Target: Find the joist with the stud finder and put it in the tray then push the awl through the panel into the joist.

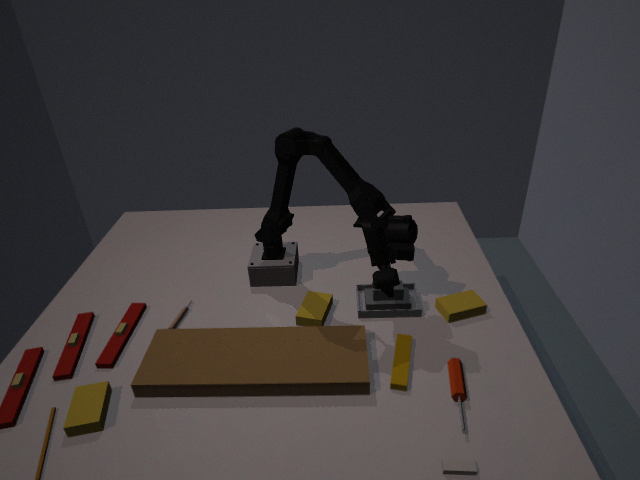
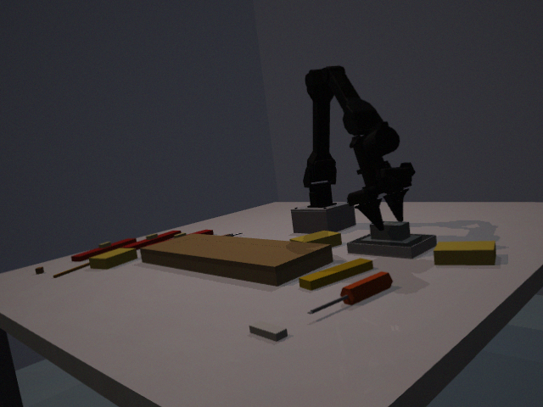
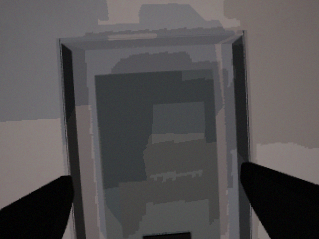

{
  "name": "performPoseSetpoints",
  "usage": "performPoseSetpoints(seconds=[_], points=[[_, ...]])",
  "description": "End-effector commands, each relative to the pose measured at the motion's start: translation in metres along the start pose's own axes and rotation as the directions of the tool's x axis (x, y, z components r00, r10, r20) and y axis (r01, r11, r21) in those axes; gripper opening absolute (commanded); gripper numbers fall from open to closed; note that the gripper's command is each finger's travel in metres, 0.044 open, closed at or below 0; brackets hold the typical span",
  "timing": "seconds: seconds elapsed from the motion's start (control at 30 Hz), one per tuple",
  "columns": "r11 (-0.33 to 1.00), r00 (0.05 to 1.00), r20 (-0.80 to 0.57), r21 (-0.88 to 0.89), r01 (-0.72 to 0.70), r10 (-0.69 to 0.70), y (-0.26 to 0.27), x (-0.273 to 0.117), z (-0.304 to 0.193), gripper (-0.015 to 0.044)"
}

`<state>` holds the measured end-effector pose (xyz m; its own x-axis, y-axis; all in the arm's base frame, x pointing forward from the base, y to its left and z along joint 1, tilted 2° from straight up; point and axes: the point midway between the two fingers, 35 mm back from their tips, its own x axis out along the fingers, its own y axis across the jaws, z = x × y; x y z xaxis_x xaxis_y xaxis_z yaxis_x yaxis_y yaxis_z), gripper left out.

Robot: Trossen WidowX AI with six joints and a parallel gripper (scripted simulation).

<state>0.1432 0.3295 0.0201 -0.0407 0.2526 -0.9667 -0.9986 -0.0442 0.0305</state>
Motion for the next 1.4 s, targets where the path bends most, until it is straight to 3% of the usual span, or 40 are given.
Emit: performPoseSetpoints(seconds=[0.0,0.27,0.6,0.97,1.37], points=[[1.0,1.0,0.027,-0.006,0.015,-0.015,-0.001,-0.055,0.018,0.044],[0.996,0.998,0.042,0.077,0.039,-0.042,-0.02,-0.059,0.009,0.044],[0.87,0.989,-0.055,0.47,0.148,-0.138,-0.13,-0.079,-0.097,0.044],[0.539,0.969,-0.206,0.805,0.247,-0.135,-0.191,-0.108,-0.277,0.044],[0.034,0.953,-0.301,0.953,0.302,-0.027,-0.139,-0.136,-0.474,0.044]])
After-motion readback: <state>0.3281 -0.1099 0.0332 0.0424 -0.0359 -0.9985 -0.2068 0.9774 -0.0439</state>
